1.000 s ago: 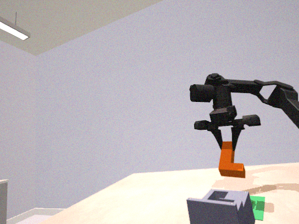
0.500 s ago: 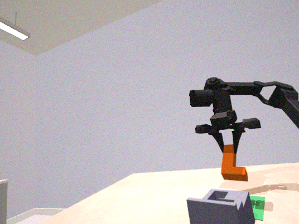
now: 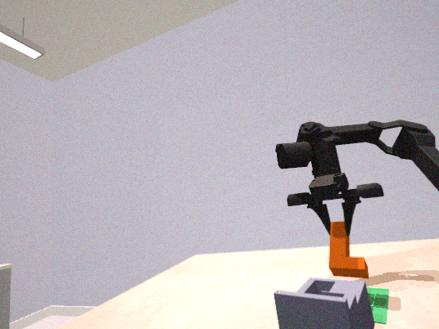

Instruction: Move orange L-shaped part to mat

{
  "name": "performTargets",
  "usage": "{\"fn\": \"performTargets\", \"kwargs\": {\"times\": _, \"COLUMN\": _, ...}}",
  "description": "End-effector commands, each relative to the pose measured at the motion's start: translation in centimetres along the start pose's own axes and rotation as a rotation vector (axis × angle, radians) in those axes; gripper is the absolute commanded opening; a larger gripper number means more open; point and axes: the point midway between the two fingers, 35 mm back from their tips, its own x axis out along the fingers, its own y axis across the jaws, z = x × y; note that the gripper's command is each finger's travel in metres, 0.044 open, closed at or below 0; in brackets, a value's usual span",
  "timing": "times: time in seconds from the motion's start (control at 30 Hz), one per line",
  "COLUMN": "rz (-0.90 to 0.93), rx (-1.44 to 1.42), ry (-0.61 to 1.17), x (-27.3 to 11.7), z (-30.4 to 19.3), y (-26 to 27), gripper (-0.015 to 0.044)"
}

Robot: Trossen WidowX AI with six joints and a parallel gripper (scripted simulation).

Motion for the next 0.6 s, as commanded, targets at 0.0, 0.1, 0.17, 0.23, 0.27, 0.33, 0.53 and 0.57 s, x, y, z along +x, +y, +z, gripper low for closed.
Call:
{"fn": "performTargets", "kwargs": {"times": 0.0, "rz": 0.001, "rx": -0.007, "ry": 0.011, "x": 0.6, "z": 0.0, "y": 0.0, "gripper": 0.0}}
{"fn": "performTargets", "kwargs": {"times": 0.1, "rz": 0.003, "rx": -0.007, "ry": 0.014, "x": 1.1, "z": 0.0, "y": 0.0, "gripper": 0.0}}
{"fn": "performTargets", "kwargs": {"times": 0.17, "rz": 0.004, "rx": -0.007, "ry": 0.016, "x": 1.4, "z": 0.0, "y": 0.0, "gripper": 0.0}}
{"fn": "performTargets", "kwargs": {"times": 0.23, "rz": 0.005, "rx": -0.007, "ry": 0.017, "x": 1.8, "z": 0.0, "y": 0.0, "gripper": 0.0}}
{"fn": "performTargets", "kwargs": {"times": 0.27, "rz": 0.005, "rx": -0.007, "ry": 0.017, "x": 1.9, "z": 0.0, "y": 0.0, "gripper": 0.0}}
{"fn": "performTargets", "kwargs": {"times": 0.33, "rz": 0.005, "rx": -0.007, "ry": 0.018, "x": 2.3, "z": 0.0, "y": 0.0, "gripper": 0.0}}
{"fn": "performTargets", "kwargs": {"times": 0.53, "rz": 0.006, "rx": -0.007, "ry": 0.02, "x": 3.2, "z": -0.1, "y": 0.0, "gripper": 0.0}}
{"fn": "performTargets", "kwargs": {"times": 0.57, "rz": 0.006, "rx": -0.007, "ry": 0.02, "x": 3.4, "z": -0.1, "y": 0.0, "gripper": 0.0}}
